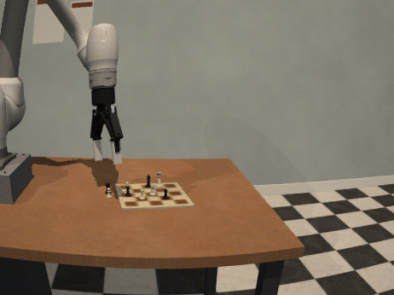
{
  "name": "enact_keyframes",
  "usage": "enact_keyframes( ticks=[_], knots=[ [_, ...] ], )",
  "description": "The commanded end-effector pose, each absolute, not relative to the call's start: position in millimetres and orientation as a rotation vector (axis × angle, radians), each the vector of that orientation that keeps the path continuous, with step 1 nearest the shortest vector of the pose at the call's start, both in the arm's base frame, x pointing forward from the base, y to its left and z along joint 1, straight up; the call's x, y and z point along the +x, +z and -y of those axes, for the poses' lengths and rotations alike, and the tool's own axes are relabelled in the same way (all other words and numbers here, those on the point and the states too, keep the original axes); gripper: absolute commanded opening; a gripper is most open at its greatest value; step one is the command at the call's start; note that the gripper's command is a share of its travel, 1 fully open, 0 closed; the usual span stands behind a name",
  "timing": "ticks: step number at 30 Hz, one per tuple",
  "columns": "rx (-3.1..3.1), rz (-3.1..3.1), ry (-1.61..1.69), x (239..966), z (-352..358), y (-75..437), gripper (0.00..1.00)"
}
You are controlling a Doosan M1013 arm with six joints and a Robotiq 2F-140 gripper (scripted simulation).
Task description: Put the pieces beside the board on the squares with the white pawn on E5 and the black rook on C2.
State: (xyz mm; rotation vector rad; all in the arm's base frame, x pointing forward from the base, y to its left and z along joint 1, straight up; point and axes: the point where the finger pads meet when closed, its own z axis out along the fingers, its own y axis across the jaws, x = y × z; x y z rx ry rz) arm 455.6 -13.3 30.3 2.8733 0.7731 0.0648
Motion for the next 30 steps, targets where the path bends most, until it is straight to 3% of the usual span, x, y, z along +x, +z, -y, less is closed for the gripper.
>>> enact_keyframes(
  ticks=[1,10,11,30],
  knots=[
    [2.85,-1.016,0.057,455.6,13.4,30.0,1.0],
    [2.502,-1.814,0.01,455.6,13.4,29.7,1.0],
    [2.471,-1.882,0.008,455.6,13.4,29.7,0.2],
    [2.424,-1.998,0.009,455.6,13.4,29.7,0.2]
  ],
)
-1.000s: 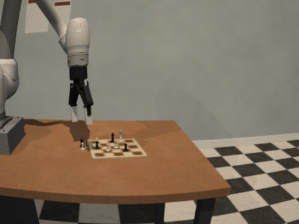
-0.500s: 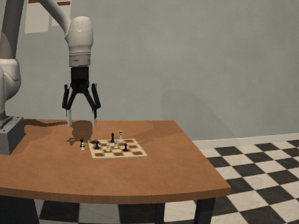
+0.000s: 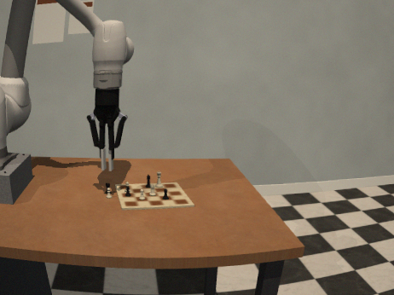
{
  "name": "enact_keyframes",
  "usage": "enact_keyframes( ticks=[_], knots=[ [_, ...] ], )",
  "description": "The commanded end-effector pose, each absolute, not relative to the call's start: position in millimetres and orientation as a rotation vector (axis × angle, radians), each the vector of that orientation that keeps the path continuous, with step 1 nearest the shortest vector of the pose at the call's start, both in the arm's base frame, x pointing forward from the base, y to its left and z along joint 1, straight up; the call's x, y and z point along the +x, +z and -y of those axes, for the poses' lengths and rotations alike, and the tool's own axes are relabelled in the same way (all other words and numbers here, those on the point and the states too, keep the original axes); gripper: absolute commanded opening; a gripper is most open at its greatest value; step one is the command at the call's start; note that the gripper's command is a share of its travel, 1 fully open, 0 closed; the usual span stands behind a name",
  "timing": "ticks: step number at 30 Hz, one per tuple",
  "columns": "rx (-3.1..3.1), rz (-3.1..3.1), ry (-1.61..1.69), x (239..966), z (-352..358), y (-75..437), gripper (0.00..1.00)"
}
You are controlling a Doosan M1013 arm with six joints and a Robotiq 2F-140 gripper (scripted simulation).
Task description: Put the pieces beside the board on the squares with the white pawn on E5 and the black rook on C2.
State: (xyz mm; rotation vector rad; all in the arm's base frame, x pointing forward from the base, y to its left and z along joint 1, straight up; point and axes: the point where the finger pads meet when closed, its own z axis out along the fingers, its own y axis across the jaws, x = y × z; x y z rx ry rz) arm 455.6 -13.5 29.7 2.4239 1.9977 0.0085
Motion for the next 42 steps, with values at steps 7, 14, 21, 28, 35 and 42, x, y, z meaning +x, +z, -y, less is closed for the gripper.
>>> enact_keyframes(
  ticks=[7,14,21,28,35,42],
  knots=[
    [2.424,-1.998,0.009,456,13,30,0.2],
    [2.424,-1.998,0.009,456,13,30,0.2],
    [2.424,-1.998,0.009,456,13,29,0.2],
    [2.424,-1.998,0.009,456,13,26,0.2],
    [2.424,-1.998,0.009,456,13,19,0.2],
    [2.424,-1.998,0.009,456,13,12,0.2]
  ],
)
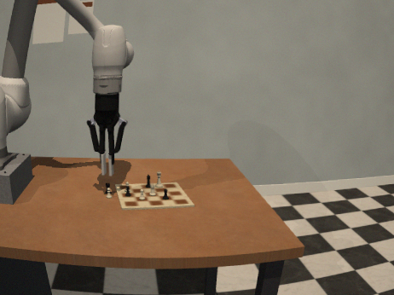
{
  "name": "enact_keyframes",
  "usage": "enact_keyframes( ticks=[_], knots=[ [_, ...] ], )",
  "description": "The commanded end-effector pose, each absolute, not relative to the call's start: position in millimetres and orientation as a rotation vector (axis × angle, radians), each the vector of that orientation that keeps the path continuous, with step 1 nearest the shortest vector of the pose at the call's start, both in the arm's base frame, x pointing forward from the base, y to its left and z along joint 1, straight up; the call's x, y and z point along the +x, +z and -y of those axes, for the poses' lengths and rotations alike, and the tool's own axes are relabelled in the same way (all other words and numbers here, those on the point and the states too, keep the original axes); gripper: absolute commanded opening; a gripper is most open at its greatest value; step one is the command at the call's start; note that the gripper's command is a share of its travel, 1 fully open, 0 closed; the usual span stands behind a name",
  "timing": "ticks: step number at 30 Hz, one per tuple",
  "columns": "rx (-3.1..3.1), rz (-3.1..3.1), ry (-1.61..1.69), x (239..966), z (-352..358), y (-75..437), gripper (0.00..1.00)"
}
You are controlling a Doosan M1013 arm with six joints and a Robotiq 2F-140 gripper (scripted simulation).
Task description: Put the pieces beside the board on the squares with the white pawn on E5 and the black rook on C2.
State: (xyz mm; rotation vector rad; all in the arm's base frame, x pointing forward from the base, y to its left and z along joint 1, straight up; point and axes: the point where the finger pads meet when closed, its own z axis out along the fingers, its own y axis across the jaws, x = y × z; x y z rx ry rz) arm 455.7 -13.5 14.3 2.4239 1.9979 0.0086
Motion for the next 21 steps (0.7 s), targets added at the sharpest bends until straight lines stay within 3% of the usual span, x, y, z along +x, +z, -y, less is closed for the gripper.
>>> enact_keyframes(
  ticks=[1,21],
  knots=[
    [2.424,-1.998,0.009,456,13,11,0.2],
    [2.424,-1.998,0.009,456,13,-16,0.2]
  ],
)
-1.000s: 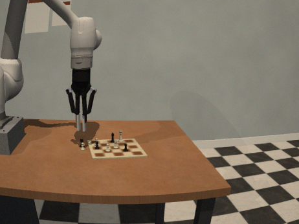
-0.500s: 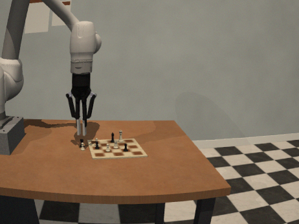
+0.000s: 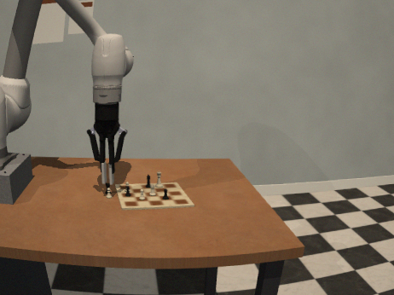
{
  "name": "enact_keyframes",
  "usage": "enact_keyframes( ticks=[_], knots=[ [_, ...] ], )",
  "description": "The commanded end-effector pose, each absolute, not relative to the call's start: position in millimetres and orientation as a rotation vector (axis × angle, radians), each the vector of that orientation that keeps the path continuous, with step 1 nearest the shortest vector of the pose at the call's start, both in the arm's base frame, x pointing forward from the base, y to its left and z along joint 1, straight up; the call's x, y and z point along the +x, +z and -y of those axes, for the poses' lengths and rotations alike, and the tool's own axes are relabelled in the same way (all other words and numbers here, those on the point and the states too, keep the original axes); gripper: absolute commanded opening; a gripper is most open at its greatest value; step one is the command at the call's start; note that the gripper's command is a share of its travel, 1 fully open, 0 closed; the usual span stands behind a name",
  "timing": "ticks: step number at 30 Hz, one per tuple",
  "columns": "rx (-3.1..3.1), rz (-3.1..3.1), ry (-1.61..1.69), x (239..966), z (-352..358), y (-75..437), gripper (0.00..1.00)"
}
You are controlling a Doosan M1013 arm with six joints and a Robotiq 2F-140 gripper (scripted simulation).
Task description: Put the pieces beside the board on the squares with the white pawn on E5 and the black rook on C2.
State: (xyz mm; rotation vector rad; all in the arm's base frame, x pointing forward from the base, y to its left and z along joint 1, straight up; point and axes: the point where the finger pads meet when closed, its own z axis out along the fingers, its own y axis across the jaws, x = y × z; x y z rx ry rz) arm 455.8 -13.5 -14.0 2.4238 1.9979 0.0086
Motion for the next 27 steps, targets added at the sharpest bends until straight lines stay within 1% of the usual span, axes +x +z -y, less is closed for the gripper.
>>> enact_keyframes(
  ticks=[1,27],
  knots=[
    [2.424,-1.998,0.009,455.9,13.5,-16.5,0.2],
    [2.424,-1.998,0.009,455.9,13.5,-22.6,0.2]
  ],
)
